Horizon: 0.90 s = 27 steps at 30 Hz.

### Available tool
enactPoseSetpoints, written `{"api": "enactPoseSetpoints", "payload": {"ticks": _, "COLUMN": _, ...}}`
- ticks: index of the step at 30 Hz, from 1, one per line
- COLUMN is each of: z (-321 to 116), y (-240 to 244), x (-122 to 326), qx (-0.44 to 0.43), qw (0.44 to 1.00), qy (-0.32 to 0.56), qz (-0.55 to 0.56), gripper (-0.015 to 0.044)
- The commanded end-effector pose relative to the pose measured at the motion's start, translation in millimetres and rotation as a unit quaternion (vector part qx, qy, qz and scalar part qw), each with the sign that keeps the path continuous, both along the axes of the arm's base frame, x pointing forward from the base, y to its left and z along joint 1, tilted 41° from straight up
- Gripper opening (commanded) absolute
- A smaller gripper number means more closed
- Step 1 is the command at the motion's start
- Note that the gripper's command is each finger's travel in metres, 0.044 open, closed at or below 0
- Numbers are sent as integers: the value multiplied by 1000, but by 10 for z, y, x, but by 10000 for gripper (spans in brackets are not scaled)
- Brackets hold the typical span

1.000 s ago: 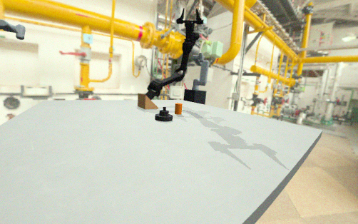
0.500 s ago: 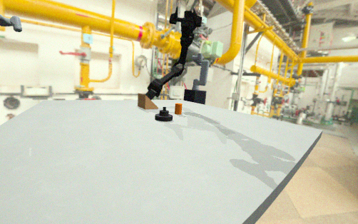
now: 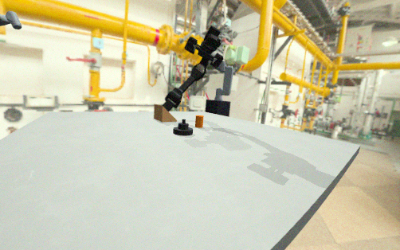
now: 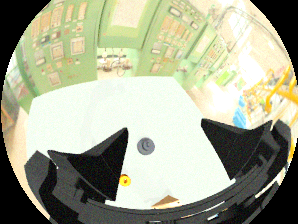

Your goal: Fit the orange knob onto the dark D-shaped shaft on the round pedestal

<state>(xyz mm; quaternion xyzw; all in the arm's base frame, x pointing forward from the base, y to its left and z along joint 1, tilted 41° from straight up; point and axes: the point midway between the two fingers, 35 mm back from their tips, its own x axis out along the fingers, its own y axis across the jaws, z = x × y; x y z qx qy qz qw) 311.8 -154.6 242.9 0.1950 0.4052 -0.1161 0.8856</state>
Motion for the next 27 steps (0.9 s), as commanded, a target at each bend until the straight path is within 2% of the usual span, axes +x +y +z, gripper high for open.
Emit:
{"api": "enactPoseSetpoints", "payload": {"ticks": 1, "z": -392, "y": 403, "x": -67, "qx": 53, "qw": 992, "qy": 70, "qz": 95, "gripper": 440}}
{"api": "enactPoseSetpoints", "payload": {"ticks": 7, "z": -878, "y": 1131, "x": -372, "qx": 167, "qw": 937, "qy": 176, "qz": 252, "gripper": 440}}
{"api": "enactPoseSetpoints", "payload": {"ticks": 12, "z": -1027, "y": 1591, "x": -654, "qx": 257, "qw": 874, "qy": 233, "qz": 340, "gripper": 440}}
{"api": "enactPoseSetpoints", "payload": {"ticks": 19, "z": -1045, "y": 1618, "x": -661, "qx": 260, "qw": 872, "qy": 234, "qz": 343, "gripper": 440}}
{"api": "enactPoseSetpoints", "payload": {"ticks": 23, "z": -1280, "y": 1820, "x": -653, "qx": 261, "qw": 872, "qy": 234, "qz": 343, "gripper": 440}}
{"api": "enactPoseSetpoints", "payload": {"ticks": 27, "z": -1304, "y": 1841, "x": -652, "qx": 261, "qw": 872, "qy": 234, "qz": 343, "gripper": 440}}
